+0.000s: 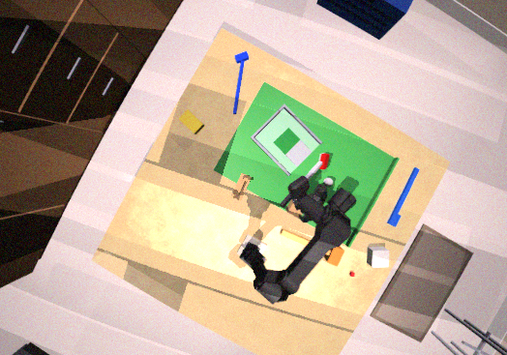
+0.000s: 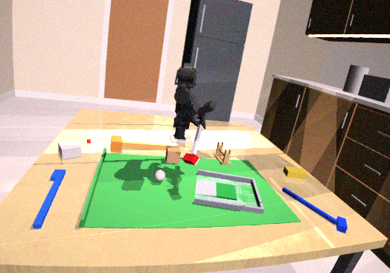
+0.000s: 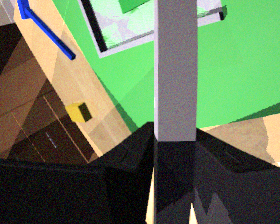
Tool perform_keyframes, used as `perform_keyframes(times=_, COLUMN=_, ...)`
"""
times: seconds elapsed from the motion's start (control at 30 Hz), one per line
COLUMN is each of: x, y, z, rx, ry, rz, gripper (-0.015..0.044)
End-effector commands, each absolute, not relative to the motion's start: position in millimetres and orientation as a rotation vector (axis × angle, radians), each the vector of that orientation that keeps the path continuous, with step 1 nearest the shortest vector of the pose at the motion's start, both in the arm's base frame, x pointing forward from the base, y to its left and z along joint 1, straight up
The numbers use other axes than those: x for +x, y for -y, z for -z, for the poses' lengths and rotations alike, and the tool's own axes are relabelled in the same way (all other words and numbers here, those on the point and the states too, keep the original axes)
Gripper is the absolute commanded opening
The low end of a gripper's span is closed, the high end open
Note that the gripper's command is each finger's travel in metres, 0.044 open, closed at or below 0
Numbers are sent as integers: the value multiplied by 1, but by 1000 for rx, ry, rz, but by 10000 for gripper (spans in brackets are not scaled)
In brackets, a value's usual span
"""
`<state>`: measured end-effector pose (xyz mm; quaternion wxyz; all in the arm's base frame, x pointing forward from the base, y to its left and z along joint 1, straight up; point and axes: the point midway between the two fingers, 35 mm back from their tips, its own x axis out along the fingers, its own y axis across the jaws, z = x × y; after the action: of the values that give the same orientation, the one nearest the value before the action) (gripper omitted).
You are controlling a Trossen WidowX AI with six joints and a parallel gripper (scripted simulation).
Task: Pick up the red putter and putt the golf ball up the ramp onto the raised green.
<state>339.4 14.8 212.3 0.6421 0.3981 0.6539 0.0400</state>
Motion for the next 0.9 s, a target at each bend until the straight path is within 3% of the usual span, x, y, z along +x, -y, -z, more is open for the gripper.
perform_keyframes(times=0.0, x=342, y=3, z=-222, rx=1068, ry=-1468, rz=-9, gripper=0)
perform_keyframes(times=0.37, x=341, y=52, z=-241, rx=1501, ry=-1399, rz=216, gripper=0)
perform_keyframes(times=0.87, x=336, y=76, z=-202, rx=1552, ry=-1419, rz=250, gripper=0)
